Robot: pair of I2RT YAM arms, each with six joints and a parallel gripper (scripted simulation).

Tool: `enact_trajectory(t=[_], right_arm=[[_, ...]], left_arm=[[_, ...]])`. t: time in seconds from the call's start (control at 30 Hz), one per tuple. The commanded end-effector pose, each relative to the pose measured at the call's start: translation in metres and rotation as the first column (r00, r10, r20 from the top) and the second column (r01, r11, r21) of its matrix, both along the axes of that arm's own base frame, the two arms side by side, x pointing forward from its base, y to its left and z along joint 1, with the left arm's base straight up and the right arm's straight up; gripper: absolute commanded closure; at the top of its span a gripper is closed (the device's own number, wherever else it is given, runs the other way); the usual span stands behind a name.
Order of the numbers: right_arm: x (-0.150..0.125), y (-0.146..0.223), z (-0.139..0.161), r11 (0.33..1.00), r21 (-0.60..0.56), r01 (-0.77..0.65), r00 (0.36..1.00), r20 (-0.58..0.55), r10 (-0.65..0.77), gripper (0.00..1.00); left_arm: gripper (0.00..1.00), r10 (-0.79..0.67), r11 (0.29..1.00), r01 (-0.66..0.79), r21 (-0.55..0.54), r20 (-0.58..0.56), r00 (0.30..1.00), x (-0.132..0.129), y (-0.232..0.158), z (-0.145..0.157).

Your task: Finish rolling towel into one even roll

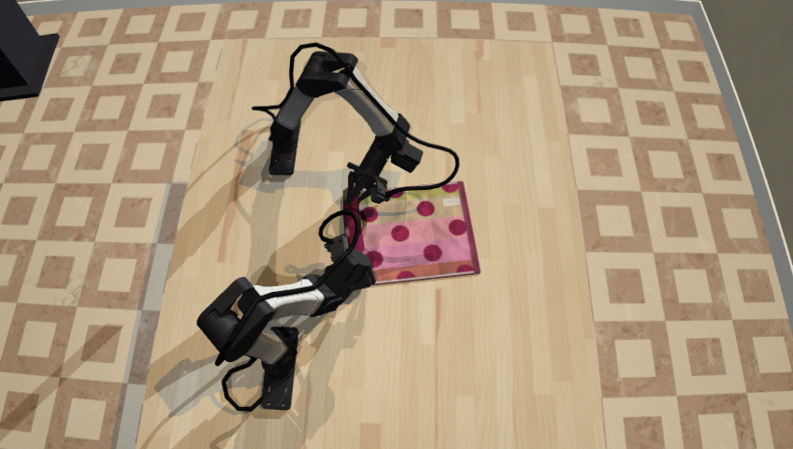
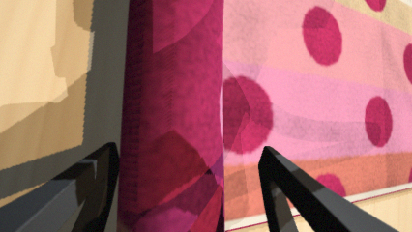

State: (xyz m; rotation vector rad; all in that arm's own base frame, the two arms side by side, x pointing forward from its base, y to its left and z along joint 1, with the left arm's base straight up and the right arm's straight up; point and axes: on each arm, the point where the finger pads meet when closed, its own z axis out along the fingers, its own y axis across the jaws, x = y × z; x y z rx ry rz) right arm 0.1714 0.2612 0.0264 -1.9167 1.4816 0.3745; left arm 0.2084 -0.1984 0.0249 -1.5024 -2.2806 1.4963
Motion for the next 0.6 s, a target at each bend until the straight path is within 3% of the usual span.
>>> enact_trajectory(t=[0.0,0.17,0.23,0.37,0.57], right_arm=[[-0.002,0.0017,-0.0023,1.0,0.013,-0.007,1.0,0.007,0.007,0.36],[-0.002,0.0017,-0.0023,1.0,0.013,-0.007,1.0,0.007,0.007,0.57],[-0.002,0.0017,-0.0023,1.0,0.013,-0.007,1.0,0.007,0.007,0.57],[-0.002,0.0017,-0.0023,1.0,0.013,-0.007,1.0,0.007,0.007,0.74],[-0.002,0.0017,-0.0023,1.0,0.013,-0.007,1.0,0.007,0.007,0.79]], left_arm=[[0.83,-0.011,1.0,0.011,0.005,0.014,1.0,0.0028,0.0007,-0.0029],[0.83,-0.011,1.0,0.011,0.005,0.014,1.0,0.0028,0.0007,-0.0029],[0.83,-0.011,1.0,0.011,0.005,0.014,1.0,0.0028,0.0007,-0.0029],[0.83,-0.011,1.0,0.011,0.005,0.014,1.0,0.0028,0.0007,-0.0029],[0.83,-0.011,1.0,0.011,0.005,0.014,1.0,0.0028,0.0007,-0.0029]])
